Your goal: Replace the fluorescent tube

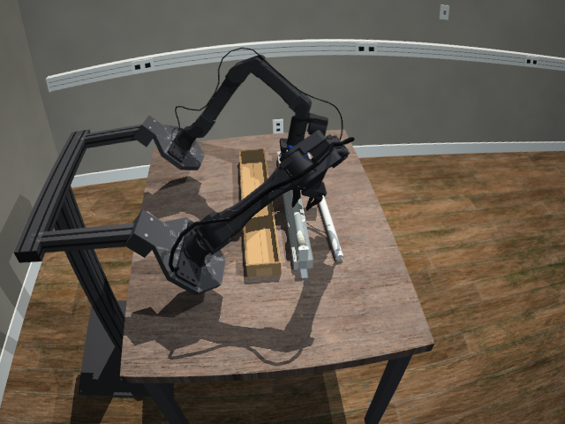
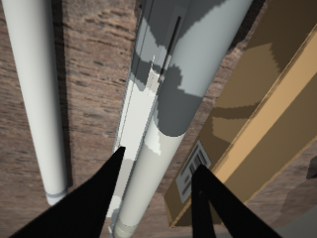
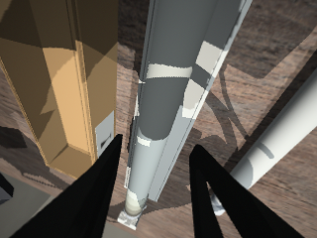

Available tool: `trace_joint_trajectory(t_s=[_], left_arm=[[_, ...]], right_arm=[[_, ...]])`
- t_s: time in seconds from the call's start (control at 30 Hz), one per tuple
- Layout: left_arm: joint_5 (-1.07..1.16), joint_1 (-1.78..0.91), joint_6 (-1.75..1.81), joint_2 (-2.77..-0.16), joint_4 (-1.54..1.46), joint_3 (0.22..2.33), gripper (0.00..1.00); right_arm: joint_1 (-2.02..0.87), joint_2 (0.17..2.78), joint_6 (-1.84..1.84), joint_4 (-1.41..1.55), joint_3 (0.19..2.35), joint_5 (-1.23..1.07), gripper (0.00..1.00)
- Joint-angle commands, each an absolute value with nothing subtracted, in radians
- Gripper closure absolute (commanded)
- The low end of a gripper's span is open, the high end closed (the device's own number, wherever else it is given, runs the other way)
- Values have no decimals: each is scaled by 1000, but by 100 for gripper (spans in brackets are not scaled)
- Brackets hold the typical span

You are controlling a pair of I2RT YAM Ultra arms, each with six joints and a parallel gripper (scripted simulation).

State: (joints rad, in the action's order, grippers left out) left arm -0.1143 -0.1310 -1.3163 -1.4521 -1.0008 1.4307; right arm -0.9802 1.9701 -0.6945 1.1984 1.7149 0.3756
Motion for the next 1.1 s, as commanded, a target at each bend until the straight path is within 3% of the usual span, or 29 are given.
trace_joint_trajectory(t_s=[0.0, 0.53, 0.57, 1.07], left_arm=[[-97, -133, -1332, -1467, -942, 1398, 51], [-92, -125, -1339, -1461, -878, 1361, 51], [-92, -125, -1339, -1459, -876, 1371, 89], [-92, -125, -1339, -1456, -876, 1371, 89]], right_arm=[[-1001, 1959, -718, 1135, 1675, 361, 51], [-980, 1961, -743, 1050, 1625, 363, 51], [-982, 1955, -743, 1049, 1613, 362, 51], [-982, 1972, -743, 1058, 1612, 362, 51]])
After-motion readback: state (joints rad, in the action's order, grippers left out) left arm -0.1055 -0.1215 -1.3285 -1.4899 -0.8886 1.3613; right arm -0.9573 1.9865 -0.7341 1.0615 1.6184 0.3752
